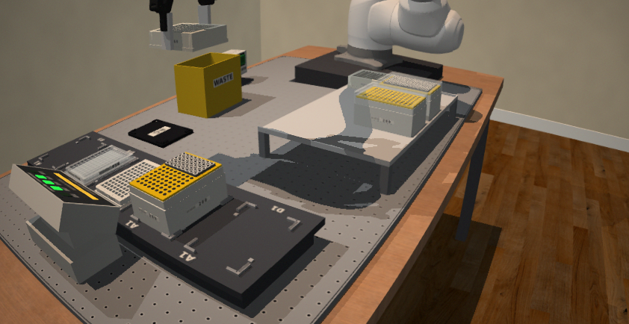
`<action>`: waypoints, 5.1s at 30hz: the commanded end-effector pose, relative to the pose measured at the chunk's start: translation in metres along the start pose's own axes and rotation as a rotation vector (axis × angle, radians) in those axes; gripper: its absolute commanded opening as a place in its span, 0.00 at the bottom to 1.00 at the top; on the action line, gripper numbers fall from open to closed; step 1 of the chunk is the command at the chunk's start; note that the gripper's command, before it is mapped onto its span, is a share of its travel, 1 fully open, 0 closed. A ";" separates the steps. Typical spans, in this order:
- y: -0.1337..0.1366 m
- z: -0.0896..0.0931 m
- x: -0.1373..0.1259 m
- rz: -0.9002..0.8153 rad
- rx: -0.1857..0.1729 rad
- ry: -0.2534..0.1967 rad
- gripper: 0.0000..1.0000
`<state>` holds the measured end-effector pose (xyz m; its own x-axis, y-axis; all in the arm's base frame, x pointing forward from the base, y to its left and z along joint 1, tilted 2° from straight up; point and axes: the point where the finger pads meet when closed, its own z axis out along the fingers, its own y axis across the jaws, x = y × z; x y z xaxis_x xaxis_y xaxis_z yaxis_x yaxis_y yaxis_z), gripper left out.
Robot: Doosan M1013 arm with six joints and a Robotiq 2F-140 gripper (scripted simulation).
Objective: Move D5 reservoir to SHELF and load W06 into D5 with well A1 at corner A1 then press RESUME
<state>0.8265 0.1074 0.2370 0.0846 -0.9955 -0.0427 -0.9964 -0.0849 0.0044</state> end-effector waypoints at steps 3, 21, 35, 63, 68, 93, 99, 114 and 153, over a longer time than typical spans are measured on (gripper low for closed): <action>0.007 0.000 0.000 0.000 0.000 0.000 0.00; 0.044 0.000 0.001 0.000 0.000 0.000 0.00; 0.072 0.000 0.003 0.000 0.000 0.000 0.00; 0.133 0.000 0.006 0.000 0.000 0.000 0.00; 0.140 0.000 0.006 0.000 0.000 0.000 0.00; 0.175 0.000 -0.009 0.000 0.000 0.000 0.00; 0.175 0.000 -0.018 0.000 0.000 0.000 0.00; 0.177 0.000 -0.053 0.000 0.000 0.000 0.00; 0.181 0.000 -0.130 0.000 0.000 0.000 0.00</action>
<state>0.6357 0.2187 0.2432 0.0853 -0.9955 -0.0424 -0.9963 -0.0855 0.0042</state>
